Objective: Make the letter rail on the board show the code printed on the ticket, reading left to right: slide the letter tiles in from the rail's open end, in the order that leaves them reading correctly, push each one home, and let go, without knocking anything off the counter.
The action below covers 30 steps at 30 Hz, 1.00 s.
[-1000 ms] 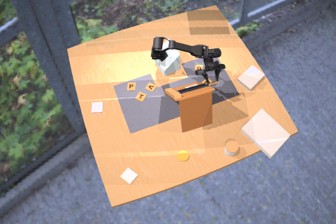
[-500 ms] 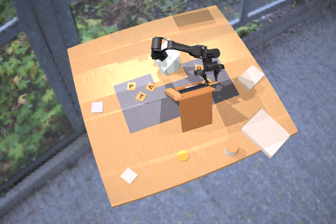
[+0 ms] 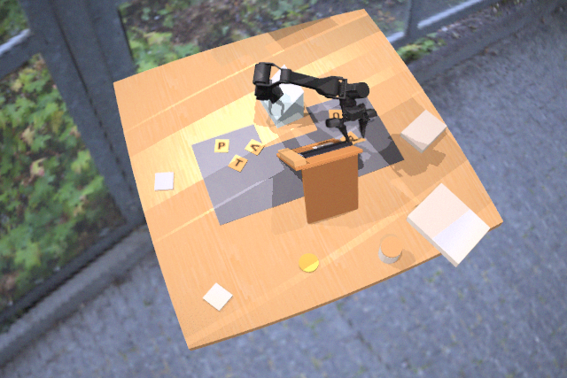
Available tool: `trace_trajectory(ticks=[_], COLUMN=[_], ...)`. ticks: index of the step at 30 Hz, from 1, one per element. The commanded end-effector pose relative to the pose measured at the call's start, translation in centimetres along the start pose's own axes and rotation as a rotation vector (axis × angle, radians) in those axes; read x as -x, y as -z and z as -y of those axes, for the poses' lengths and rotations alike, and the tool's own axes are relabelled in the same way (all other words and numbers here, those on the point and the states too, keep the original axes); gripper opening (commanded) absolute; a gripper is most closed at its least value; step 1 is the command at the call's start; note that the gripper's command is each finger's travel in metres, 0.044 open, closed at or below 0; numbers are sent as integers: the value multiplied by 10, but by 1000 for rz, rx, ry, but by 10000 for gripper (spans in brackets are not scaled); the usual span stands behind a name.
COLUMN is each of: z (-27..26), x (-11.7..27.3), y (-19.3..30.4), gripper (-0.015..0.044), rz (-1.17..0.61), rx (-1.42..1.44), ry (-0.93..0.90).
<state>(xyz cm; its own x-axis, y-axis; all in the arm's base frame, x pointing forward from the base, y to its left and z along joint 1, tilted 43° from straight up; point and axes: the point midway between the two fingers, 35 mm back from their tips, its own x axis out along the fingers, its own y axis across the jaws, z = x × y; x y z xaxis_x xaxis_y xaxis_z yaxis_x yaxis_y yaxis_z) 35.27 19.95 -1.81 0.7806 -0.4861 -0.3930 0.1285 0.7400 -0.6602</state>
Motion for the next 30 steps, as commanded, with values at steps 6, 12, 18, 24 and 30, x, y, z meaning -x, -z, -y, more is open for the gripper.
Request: trace_trajectory(ticks=[6,12,18,24,30], z=[5,8,11,14,17], x=[1,1,1,1,1], y=[-2,-2,-2,-2,-2], gripper=[0,0,0,0,0], rz=[2,2,2,2,2], rx=[-4,-4,-4,-3,-3], ry=[-5,-5,-5,-5,-5])
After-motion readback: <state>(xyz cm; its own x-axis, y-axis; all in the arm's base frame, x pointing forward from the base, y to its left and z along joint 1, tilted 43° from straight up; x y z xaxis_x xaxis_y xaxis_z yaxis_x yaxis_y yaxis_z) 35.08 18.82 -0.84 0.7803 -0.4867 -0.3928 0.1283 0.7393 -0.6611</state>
